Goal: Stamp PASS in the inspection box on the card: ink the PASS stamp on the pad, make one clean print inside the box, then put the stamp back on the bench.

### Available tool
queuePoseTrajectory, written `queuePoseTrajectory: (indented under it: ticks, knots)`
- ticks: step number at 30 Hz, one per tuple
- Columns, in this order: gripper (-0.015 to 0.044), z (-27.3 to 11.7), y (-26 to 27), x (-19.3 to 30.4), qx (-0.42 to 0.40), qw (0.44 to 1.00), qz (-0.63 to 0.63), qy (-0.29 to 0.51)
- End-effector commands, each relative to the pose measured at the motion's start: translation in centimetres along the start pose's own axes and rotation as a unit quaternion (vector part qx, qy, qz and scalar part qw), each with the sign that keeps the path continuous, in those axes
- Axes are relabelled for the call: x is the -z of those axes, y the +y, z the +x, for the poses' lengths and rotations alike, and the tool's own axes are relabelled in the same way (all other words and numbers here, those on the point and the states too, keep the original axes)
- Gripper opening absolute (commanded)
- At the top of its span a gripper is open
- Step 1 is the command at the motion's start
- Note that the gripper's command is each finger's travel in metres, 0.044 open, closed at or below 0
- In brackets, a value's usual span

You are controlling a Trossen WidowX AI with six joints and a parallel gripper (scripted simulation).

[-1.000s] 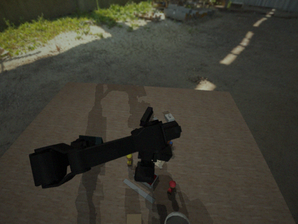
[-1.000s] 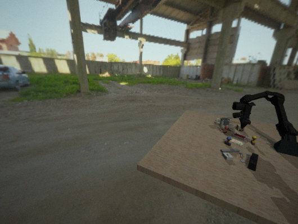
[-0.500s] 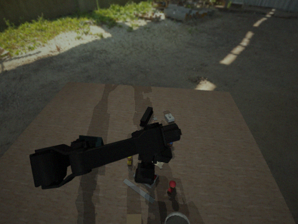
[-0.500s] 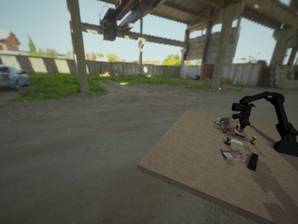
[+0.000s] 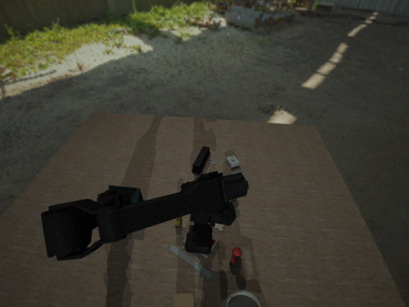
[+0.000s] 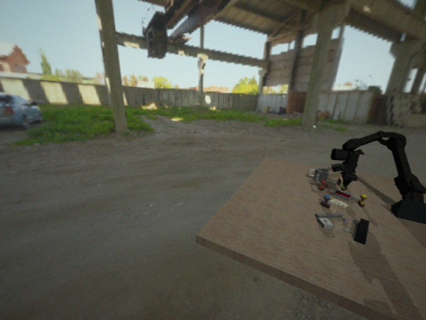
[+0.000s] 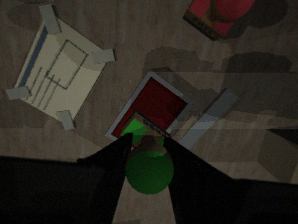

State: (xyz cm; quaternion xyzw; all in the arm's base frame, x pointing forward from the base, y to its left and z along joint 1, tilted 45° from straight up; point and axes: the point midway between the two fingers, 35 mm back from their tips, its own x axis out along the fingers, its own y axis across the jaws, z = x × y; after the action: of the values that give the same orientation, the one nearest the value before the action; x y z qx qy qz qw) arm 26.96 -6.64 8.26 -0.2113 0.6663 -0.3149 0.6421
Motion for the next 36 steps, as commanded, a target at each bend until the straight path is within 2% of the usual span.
queuePoseTrajectory:
  ticks: [1,36]
  knots:
    - [0.0,0.3,0.0,0.0,0.002,1.0,-0.002,0.0]
    - [0.0,2.6,-0.1,0.1,0.004,1.0,-0.001,-0.001]
